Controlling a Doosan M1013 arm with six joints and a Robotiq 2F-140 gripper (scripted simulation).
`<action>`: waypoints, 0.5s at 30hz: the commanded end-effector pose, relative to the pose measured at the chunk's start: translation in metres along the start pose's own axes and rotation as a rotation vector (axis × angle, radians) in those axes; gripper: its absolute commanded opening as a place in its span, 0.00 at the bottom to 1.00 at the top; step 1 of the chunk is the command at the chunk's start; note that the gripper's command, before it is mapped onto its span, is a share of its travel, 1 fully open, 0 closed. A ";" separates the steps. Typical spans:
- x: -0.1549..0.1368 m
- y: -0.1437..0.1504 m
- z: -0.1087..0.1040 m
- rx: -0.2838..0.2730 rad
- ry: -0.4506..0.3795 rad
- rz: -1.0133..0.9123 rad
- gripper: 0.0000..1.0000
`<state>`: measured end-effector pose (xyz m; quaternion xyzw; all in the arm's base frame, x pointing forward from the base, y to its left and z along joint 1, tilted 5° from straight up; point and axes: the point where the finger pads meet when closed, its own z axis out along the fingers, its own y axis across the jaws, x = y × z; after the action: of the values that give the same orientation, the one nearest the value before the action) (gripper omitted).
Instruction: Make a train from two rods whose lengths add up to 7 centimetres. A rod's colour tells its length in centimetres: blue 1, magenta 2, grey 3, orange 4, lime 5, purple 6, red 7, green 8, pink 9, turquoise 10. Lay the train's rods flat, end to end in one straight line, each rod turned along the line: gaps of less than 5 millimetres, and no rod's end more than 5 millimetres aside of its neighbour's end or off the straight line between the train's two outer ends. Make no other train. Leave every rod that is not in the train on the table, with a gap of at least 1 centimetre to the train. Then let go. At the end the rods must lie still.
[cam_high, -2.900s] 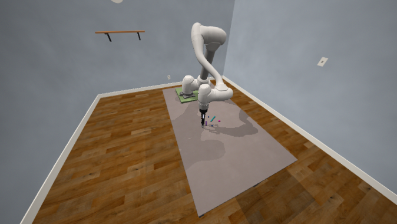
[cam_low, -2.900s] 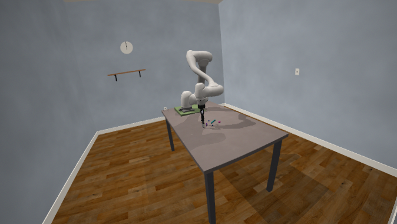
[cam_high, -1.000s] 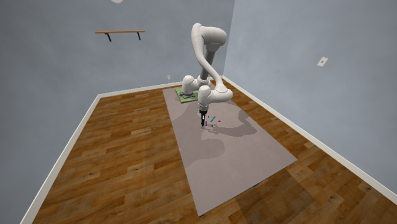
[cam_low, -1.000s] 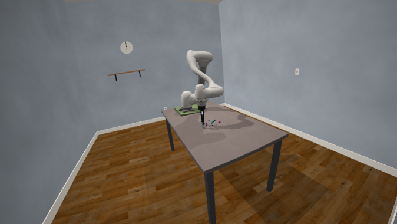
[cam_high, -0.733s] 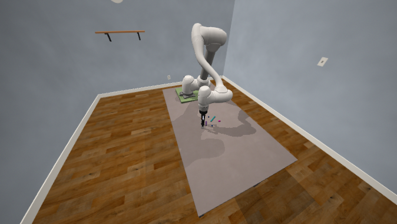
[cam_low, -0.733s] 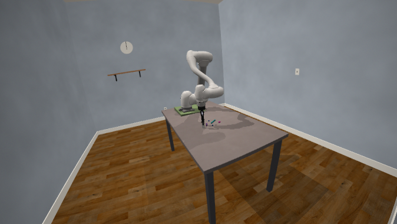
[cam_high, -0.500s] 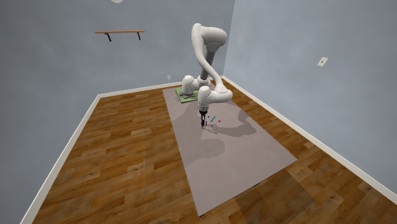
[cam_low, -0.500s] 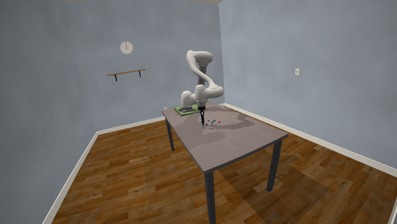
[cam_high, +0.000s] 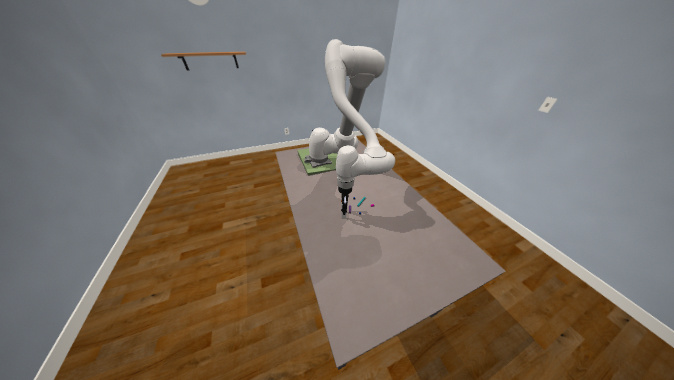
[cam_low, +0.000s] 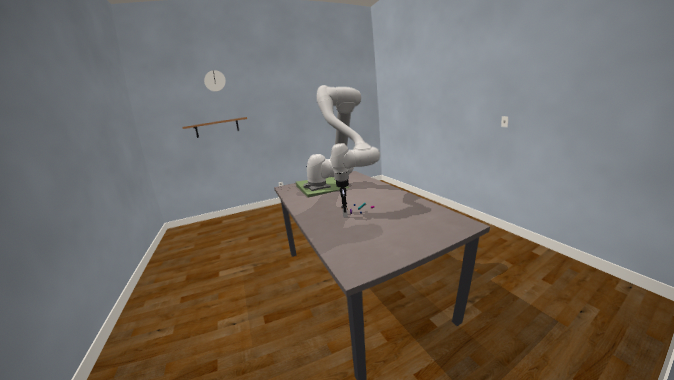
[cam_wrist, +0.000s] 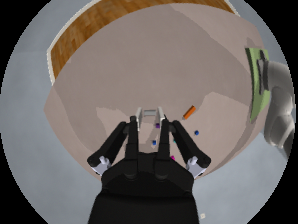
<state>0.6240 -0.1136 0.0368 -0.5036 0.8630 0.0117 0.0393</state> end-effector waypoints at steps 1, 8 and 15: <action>0.000 0.000 0.000 0.000 0.000 0.000 0.28; 0.000 0.000 0.000 0.000 0.000 0.000 0.28; 0.000 0.000 0.000 0.000 0.000 0.000 0.16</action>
<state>0.6240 -0.1136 0.0368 -0.5036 0.8630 0.0117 0.0393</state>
